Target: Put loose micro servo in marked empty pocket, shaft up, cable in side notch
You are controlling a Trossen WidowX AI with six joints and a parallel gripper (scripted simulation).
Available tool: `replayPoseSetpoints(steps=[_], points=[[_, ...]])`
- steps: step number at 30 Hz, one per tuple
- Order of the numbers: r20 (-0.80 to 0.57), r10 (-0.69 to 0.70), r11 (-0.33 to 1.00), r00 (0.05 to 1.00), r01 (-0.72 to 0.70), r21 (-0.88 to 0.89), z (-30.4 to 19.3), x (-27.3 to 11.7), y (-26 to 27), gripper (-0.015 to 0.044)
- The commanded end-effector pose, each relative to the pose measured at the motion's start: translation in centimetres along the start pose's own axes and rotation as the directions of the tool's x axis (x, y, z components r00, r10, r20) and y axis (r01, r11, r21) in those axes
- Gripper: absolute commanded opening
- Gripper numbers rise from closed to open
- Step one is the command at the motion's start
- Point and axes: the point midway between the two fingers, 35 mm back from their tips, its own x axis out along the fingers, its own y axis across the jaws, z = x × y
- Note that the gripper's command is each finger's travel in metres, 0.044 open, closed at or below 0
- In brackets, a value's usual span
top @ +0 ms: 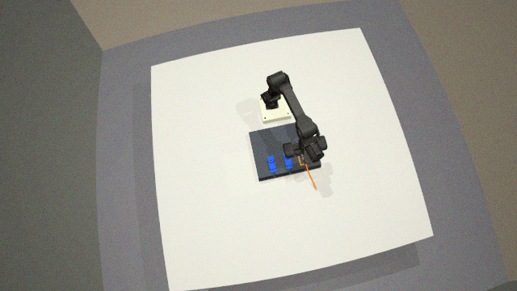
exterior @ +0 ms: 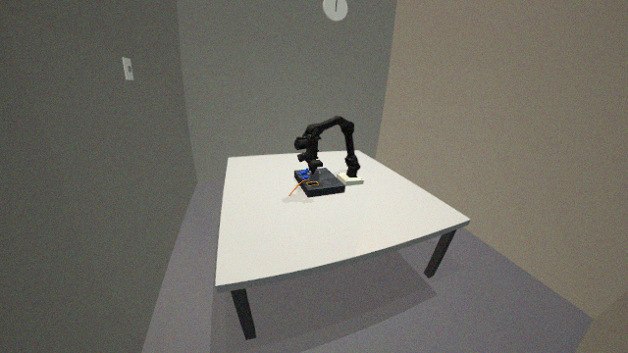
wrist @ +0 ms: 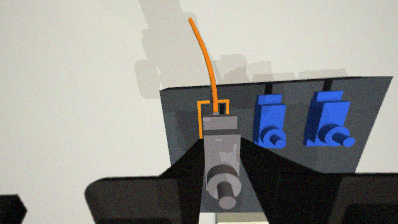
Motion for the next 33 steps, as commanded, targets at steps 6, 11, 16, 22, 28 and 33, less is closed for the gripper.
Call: replayPoseSetpoints(steps=[6,11,16,22,28,33], points=[[0.012,-0.001,1.000,1.000,0.001,-0.005,0.5,1.0,0.0,0.0000],[0.012,-0.001,1.000,1.000,0.001,-0.005,0.5,1.5,0.0,0.0000],[0.012,-0.001,1.000,1.000,0.001,-0.005,0.5,1.5,0.0,0.0000],[0.012,-0.001,1.000,1.000,0.001,-0.005,0.5,1.7,0.0,0.0000],[0.012,-0.001,1.000,1.000,0.001,-0.005,0.5,2.2,0.0,0.0000],[0.012,-0.001,1.000,1.000,0.001,-0.005,0.5,2.6,0.0,0.0000]])
